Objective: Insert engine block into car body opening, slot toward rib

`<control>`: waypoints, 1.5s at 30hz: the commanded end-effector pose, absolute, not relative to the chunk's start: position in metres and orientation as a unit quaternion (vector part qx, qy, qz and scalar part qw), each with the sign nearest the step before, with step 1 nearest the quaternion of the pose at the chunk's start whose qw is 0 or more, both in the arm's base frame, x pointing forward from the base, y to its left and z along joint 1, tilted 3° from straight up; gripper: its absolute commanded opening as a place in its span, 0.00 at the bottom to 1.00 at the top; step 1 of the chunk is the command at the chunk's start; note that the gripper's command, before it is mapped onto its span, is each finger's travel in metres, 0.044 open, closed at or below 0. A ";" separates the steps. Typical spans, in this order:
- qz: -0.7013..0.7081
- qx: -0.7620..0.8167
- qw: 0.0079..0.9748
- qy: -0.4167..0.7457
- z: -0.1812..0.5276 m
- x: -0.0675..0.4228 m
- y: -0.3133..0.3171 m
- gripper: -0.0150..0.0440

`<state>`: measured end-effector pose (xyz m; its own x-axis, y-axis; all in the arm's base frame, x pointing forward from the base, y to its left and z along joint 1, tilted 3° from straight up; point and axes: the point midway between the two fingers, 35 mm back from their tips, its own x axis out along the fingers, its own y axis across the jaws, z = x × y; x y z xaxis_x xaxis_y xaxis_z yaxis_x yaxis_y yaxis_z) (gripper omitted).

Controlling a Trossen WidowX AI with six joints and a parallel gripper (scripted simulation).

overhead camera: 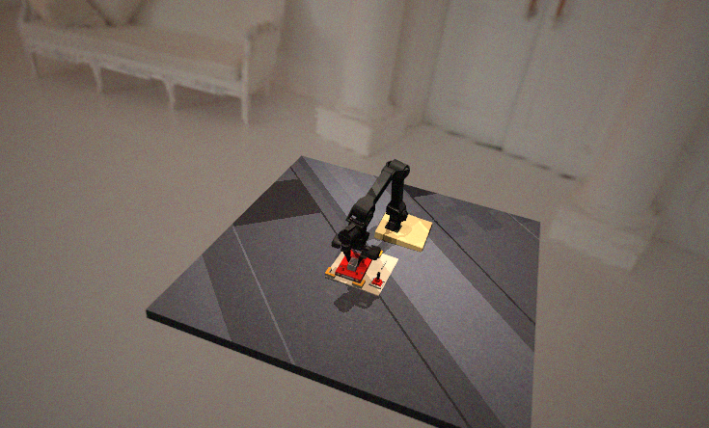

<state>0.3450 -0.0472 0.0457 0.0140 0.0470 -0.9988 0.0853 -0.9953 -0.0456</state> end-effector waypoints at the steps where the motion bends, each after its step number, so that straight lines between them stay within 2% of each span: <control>1: -0.700 0.712 0.014 0.046 0.046 0.345 -0.047 0.66; 9: -0.700 0.712 0.014 0.046 0.046 0.345 -0.047 1.00; 38: -0.700 0.712 0.012 0.045 0.060 0.345 -0.049 1.00; 45: -0.700 0.712 0.012 0.045 0.060 0.345 -0.049 0.69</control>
